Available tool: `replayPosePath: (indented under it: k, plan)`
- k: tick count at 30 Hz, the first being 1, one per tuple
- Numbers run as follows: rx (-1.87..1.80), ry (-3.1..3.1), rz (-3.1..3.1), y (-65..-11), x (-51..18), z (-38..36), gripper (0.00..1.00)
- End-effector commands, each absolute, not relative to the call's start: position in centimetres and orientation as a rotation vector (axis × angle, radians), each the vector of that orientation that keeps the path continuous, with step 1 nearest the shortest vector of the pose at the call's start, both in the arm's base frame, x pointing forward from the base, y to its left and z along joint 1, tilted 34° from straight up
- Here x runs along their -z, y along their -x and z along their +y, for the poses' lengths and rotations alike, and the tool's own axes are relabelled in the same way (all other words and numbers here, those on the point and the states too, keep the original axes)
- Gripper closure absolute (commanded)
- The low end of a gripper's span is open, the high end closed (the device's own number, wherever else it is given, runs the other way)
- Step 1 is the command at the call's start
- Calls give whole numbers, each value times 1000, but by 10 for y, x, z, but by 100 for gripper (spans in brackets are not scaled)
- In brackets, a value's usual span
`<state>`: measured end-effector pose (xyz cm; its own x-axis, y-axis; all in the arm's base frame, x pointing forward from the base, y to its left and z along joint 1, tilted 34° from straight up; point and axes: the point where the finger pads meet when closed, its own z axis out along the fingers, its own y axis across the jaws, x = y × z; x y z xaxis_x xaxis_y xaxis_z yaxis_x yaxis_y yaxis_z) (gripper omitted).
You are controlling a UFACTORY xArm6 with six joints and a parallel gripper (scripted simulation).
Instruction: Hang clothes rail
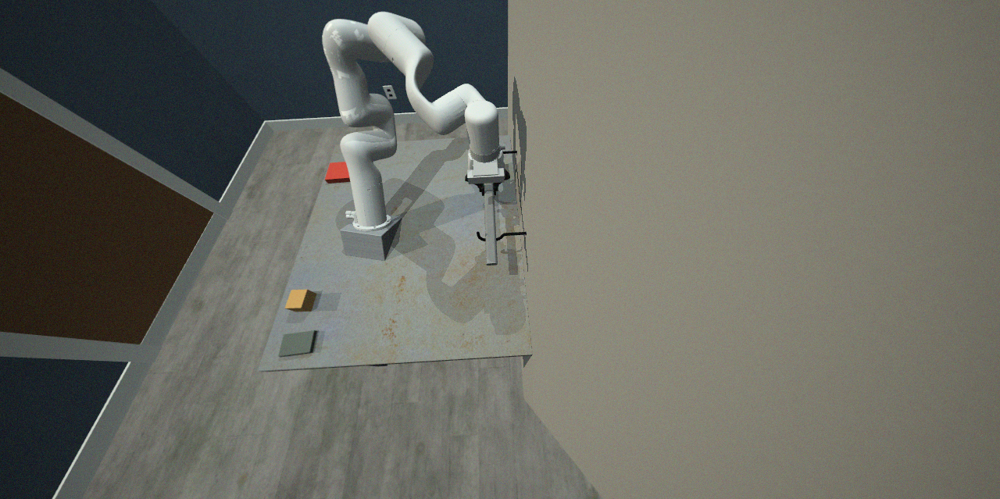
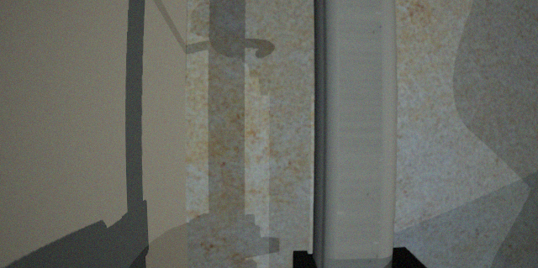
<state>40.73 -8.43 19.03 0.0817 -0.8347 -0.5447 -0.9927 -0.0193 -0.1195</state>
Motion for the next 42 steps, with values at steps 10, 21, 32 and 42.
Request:
replayPosePath:
  k: [10, 21, 32, 42]
  plan:
    - [-443, 1900, 1798, -409, -185, -81, 100]
    - [-443, 1900, 1798, -409, -181, -78, 100]
    - [-443, 1900, 1798, -409, -181, -78, 100]
    - [-443, 1900, 1798, -409, -181, -78, 100]
